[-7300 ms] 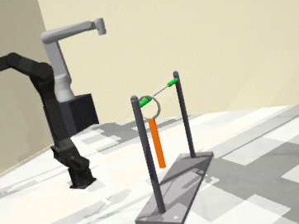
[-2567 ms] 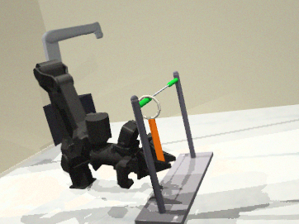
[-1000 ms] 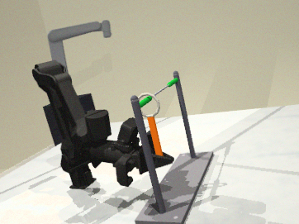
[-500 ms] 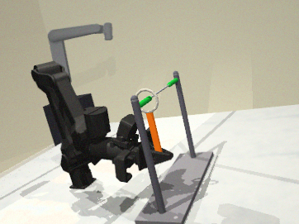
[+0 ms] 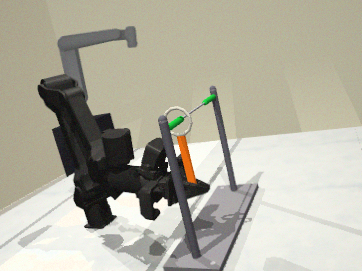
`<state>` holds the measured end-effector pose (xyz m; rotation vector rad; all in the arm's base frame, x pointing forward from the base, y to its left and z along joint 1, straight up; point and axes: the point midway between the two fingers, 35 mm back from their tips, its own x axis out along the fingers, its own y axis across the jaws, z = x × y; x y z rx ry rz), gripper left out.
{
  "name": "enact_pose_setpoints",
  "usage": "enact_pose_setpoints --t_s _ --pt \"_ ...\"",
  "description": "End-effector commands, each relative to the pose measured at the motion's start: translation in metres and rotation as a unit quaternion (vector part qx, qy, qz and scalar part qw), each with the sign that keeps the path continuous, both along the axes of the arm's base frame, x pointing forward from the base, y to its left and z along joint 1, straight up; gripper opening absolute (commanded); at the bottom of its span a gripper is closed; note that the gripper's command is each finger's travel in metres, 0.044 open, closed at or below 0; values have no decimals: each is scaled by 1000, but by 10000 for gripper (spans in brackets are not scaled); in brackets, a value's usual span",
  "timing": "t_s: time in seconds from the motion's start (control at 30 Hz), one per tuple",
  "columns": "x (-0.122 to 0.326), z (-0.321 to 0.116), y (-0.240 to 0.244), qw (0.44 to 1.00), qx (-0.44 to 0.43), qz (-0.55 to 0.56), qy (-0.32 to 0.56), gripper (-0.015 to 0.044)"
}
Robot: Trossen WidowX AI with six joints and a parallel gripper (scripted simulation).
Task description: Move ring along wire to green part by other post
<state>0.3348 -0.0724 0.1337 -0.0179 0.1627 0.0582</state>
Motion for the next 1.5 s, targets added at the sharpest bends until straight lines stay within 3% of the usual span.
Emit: enact_pose_setpoints --t_s 0.0,1.47 --pt "0 1 3 1000 1 -1 0 -150" --pt "-2 1 47 1000 4 -3 5 -150"
